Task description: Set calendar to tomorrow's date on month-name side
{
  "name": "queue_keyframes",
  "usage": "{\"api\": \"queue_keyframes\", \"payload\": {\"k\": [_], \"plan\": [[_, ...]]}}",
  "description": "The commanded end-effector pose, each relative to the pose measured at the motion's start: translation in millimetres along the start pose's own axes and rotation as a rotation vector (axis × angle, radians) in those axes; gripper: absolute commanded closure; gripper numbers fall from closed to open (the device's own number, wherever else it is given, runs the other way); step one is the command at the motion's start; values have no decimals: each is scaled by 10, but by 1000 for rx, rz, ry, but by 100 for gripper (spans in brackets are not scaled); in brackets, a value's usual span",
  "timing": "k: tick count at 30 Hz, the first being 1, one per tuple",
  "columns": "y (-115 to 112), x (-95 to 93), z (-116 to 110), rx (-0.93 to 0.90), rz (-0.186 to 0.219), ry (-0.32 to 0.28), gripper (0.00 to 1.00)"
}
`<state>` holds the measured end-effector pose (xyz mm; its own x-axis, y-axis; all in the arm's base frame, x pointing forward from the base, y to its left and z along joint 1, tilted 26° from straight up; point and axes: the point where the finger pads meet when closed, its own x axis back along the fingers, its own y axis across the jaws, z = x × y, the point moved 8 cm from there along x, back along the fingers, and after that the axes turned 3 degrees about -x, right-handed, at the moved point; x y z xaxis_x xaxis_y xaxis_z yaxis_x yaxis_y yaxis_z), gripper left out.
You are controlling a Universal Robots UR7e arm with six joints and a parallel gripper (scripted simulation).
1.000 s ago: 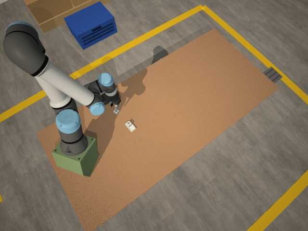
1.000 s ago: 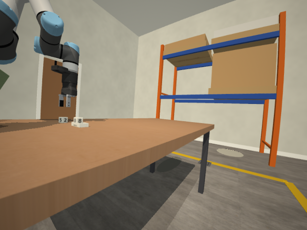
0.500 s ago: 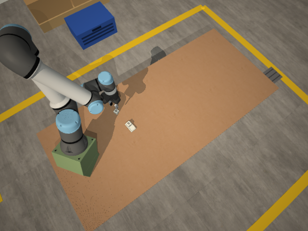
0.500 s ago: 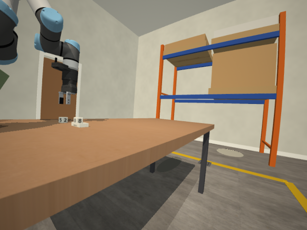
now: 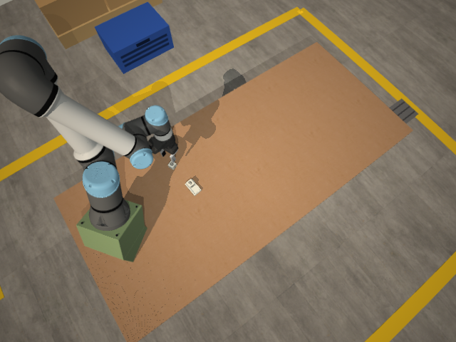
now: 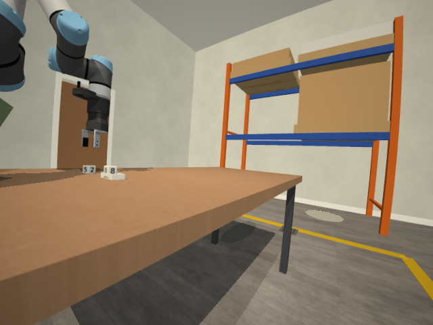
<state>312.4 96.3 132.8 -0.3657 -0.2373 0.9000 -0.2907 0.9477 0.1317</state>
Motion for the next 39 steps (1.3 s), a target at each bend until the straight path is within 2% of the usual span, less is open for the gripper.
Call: {"api": "queue_keyframes", "payload": {"k": [1,18,25,27,39], "plan": [[-15,11,-19,-1,2,-4,0],[-9,1,2,-59,1,-2,0],[5,-15,36,-227,1,-1,0],[5,-15,36,-227,1,-1,0],[22,-37,64,-549,2,0,0]]}}
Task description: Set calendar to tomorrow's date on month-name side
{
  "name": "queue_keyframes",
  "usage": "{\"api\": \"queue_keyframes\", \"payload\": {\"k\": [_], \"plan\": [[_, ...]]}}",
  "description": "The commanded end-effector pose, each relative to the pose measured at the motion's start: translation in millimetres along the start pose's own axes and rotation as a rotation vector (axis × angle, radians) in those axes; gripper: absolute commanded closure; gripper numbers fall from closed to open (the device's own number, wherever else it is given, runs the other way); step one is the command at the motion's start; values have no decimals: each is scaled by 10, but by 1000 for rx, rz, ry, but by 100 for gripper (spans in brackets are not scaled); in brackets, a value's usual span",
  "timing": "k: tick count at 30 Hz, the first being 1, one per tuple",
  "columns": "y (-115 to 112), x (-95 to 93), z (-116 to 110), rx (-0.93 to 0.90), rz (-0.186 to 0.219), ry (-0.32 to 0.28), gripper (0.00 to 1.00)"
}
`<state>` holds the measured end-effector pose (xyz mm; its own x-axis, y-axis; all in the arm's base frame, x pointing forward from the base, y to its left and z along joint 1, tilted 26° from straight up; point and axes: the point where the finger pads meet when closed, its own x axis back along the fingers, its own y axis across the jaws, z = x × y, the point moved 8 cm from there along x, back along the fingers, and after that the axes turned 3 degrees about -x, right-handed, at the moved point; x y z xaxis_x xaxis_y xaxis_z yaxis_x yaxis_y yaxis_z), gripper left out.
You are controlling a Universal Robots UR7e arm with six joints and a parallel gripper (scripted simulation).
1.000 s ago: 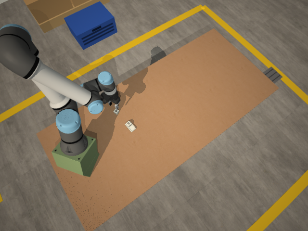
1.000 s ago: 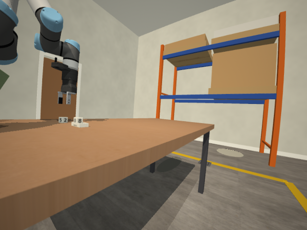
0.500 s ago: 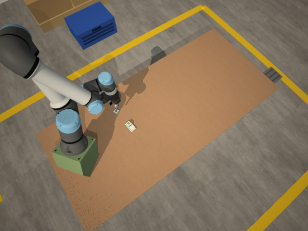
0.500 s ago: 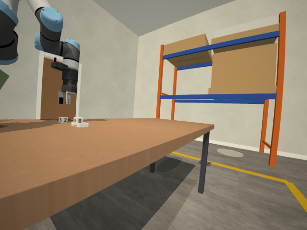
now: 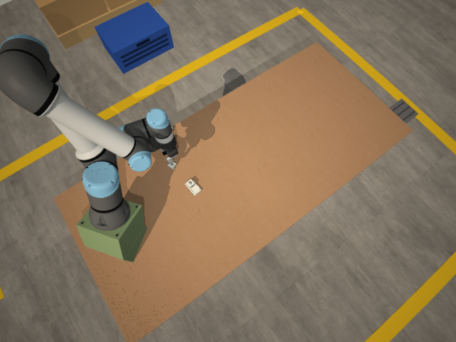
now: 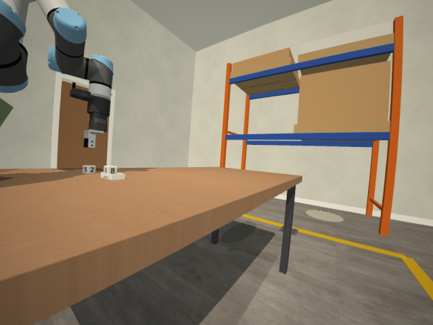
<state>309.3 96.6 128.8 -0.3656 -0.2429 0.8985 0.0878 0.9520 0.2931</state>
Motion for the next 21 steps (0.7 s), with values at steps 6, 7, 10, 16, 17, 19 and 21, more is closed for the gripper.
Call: {"api": "queue_keyframes", "payload": {"k": [6,7,10,16,17,19,21], "plan": [[8,-18,30,-229,8,-2,0],[11,-22,32,-277,7,-2,0],[11,-28,33,-376,7,-2,0],[12,-37,31,-523,7,-3,0],[12,-39,30,-552,7,-3,0],[12,-42,28,-604,7,-3,0],[12,-43,28,-617,7,-3,0]]}}
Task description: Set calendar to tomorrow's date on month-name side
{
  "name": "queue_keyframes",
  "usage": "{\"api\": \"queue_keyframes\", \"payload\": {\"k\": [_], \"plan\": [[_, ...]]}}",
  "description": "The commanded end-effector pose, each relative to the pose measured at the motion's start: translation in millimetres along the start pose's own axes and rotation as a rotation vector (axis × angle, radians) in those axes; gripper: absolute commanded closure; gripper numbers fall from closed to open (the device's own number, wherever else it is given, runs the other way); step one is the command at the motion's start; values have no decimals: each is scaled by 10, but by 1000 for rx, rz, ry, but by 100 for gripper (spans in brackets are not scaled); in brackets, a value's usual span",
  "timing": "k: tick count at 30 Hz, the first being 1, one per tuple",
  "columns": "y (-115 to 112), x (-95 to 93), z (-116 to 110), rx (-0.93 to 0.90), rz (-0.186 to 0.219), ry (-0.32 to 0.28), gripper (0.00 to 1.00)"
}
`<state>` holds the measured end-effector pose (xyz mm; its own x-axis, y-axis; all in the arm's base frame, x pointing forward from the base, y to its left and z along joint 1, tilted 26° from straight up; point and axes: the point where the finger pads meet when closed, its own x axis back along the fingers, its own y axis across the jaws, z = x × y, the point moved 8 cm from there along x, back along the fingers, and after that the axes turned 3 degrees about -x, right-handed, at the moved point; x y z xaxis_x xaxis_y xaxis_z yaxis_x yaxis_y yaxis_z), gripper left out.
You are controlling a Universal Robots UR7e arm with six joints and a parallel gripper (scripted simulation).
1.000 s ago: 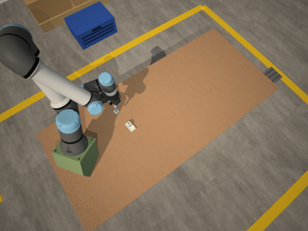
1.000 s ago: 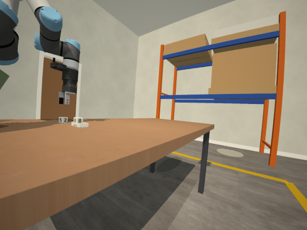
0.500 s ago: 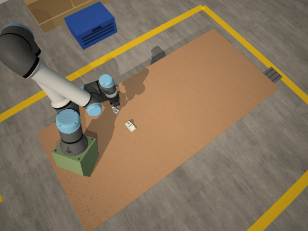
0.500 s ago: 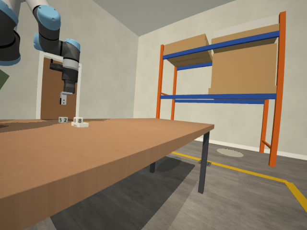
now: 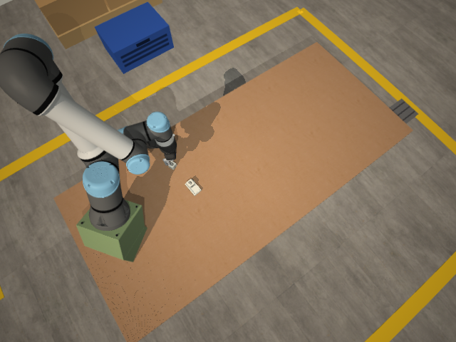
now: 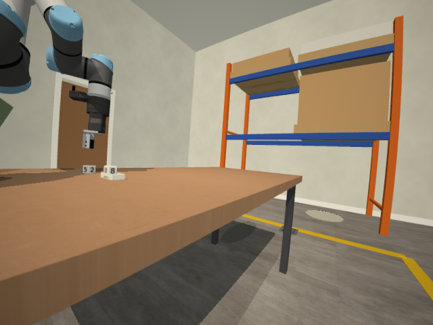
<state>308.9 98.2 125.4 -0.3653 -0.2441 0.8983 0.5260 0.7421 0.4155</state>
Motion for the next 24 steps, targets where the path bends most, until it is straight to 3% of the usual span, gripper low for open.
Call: {"api": "queue_keyframes", "payload": {"k": [1,16,24], "plan": [[1,-10,12,-111,7,-6,0],[6,-35,-24,-520,5,-7,0],[6,-41,-38,-626,4,-7,0]]}}
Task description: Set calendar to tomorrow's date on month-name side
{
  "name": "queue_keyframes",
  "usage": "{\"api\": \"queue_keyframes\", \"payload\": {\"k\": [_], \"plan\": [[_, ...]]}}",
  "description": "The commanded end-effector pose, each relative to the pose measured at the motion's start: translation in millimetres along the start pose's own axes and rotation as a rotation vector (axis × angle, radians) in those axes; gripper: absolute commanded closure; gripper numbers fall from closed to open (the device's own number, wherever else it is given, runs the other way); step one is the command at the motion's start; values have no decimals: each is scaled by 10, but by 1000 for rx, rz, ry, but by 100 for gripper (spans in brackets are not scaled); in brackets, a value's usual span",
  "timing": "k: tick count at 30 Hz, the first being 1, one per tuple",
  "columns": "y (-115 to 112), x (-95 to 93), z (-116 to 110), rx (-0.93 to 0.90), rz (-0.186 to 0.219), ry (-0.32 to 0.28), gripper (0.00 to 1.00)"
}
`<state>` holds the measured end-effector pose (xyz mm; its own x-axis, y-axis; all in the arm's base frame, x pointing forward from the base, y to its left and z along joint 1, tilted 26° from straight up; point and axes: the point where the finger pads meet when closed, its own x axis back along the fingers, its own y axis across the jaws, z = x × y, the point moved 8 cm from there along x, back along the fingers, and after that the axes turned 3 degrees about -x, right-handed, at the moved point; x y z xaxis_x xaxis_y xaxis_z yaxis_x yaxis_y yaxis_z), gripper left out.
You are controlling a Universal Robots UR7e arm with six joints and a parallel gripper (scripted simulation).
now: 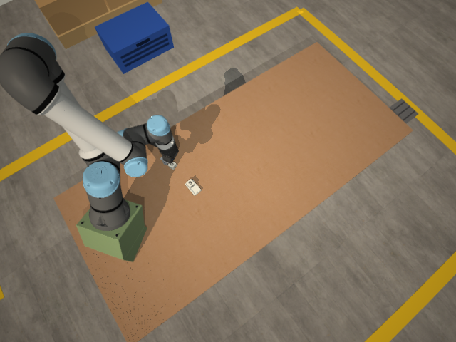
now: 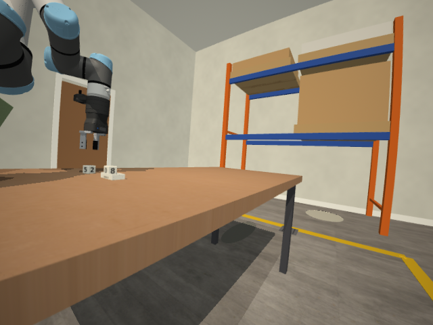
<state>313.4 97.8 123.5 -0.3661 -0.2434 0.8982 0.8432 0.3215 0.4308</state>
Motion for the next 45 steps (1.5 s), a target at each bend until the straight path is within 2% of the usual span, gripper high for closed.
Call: {"api": "queue_keyframes", "payload": {"k": [1,8,9,45], "plan": [[-3,-9,-8,-102,2,-7,0],[6,-7,-10,-121,1,-7,0],[6,-7,-10,-121,1,-7,13],[6,-7,-8,-120,1,-6,13]]}}
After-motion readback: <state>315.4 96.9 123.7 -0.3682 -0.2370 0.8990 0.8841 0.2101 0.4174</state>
